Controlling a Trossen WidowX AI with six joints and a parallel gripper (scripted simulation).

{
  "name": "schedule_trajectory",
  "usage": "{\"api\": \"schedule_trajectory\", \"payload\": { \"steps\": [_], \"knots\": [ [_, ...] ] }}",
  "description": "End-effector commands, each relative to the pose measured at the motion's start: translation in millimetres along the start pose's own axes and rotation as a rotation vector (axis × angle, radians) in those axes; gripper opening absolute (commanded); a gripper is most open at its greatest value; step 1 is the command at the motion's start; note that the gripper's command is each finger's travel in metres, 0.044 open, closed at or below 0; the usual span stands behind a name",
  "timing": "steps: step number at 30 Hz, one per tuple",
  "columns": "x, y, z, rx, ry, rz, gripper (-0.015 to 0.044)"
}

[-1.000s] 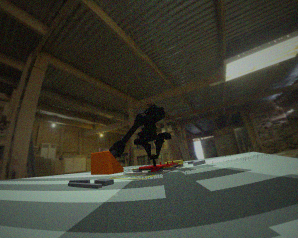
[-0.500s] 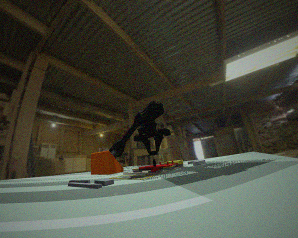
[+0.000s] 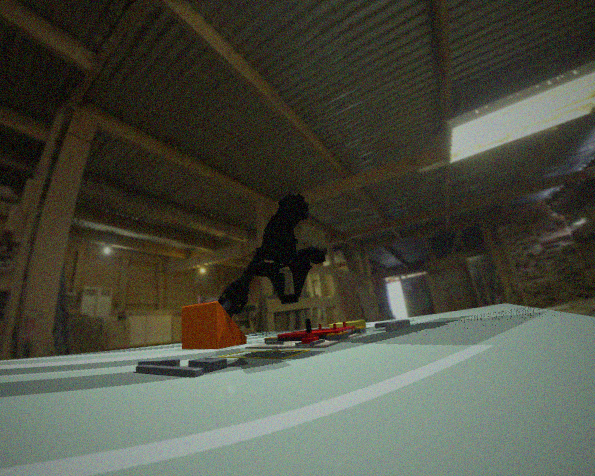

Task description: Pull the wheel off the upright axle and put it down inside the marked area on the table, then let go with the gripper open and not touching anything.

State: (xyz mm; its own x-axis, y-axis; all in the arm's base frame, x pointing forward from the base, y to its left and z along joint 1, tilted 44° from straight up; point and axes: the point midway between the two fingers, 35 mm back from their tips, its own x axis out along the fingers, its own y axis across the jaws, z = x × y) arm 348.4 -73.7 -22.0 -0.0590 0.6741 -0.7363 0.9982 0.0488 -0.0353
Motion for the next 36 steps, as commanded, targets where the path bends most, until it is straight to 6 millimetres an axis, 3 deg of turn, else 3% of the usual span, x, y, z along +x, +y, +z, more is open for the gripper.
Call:
{"api": "schedule_trajectory", "payload": {
  "steps": [1,11,24,36],
  "knots": [
    [1.3,-11.9,19.9,-0.001,-0.002,-0.008,0.0],
    [-1.2,-40.9,61.9,0.001,0.002,-0.01,0.0],
    [21.6,-41.3,62.6,0.001,0.002,-0.01,0.0],
    [94.5,-41.3,62.0,0.001,0.005,-0.01,0.0]
  ]
}}
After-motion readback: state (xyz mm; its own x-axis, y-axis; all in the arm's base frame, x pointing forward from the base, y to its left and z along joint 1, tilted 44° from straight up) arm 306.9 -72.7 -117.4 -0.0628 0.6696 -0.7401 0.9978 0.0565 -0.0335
